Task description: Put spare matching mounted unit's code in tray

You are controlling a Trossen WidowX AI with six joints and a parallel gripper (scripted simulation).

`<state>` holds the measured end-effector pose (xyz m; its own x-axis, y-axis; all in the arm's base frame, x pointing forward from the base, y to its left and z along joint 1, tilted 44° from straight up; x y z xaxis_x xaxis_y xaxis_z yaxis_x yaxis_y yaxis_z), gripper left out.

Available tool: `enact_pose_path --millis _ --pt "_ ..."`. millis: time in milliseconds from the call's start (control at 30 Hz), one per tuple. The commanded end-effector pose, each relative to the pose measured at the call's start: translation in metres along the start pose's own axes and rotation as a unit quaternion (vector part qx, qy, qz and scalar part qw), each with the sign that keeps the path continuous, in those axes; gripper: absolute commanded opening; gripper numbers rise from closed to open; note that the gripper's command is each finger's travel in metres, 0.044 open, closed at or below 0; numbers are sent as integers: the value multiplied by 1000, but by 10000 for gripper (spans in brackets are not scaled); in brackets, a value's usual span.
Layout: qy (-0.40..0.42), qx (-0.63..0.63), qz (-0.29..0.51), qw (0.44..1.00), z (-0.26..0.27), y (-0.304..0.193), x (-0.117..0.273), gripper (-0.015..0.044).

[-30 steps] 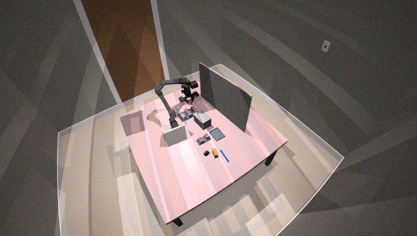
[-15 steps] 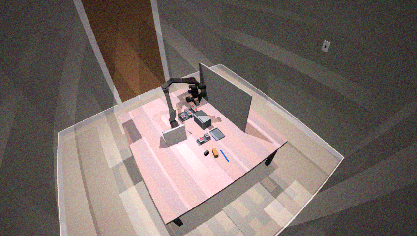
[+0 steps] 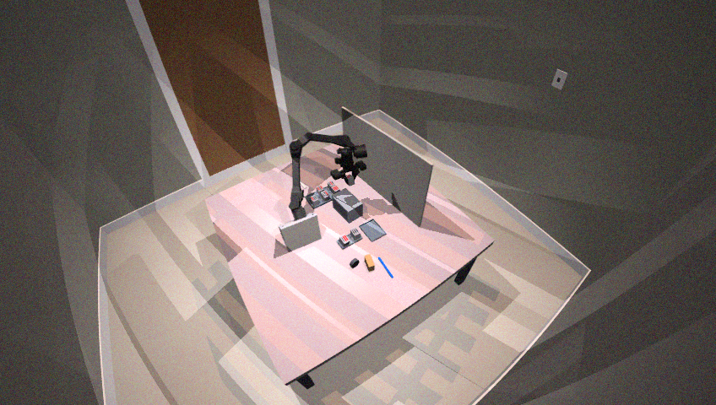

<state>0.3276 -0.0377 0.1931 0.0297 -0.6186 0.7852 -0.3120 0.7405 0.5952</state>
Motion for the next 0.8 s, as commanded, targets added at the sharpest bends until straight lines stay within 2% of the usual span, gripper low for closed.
enact_pose_path --millis 0,767 --pt "-1 5 2 1000 -5 -24 0 0" --pt "1 29 -22 999 3 -153 -20 0"
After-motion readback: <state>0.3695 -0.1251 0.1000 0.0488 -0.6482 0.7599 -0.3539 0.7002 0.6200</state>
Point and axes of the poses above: the point midway between the two fingers, 35 mm back from their tips, its own x axis back along the fingers, its own z axis across the jaws, y = z × x, the point moved 10 cm from there along x, back along the fingers, and after that the axes turned 15 degrees about x, right-handed, at the moved point
